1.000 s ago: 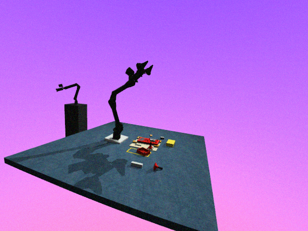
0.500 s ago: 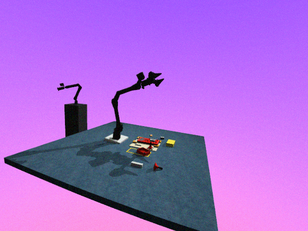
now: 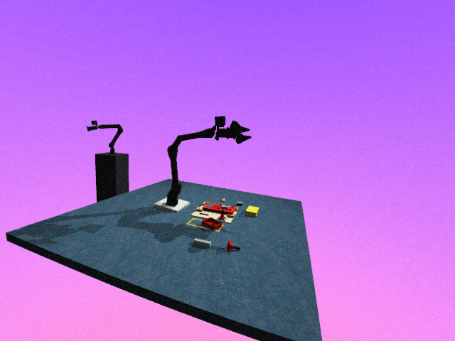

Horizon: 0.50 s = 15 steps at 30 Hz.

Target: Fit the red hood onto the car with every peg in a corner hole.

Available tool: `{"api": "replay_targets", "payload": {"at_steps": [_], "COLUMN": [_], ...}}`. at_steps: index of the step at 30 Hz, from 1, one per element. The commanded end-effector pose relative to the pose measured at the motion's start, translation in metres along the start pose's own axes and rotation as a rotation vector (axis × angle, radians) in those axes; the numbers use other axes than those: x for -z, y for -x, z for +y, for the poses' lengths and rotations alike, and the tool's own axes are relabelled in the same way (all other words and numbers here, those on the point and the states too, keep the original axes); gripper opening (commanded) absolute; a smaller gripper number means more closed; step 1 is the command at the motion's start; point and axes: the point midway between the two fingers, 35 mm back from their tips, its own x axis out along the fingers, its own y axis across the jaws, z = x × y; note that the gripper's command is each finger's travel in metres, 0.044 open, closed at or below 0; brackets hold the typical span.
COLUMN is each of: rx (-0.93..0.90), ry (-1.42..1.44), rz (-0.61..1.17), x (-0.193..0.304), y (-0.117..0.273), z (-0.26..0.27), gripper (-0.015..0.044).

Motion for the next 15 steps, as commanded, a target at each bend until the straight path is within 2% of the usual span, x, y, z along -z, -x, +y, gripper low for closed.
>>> {"api": "replay_targets", "payload": {"at_steps": [1,15], "rx": [-0.033,-0.094], "ry": [-0.004,-0.062], "rz": [0.109,0.493], "x": [0.037,0.165], "y": [-0.015,-0.033], "z": [0.007,0.004], "gripper": [0.044,0.044]}}
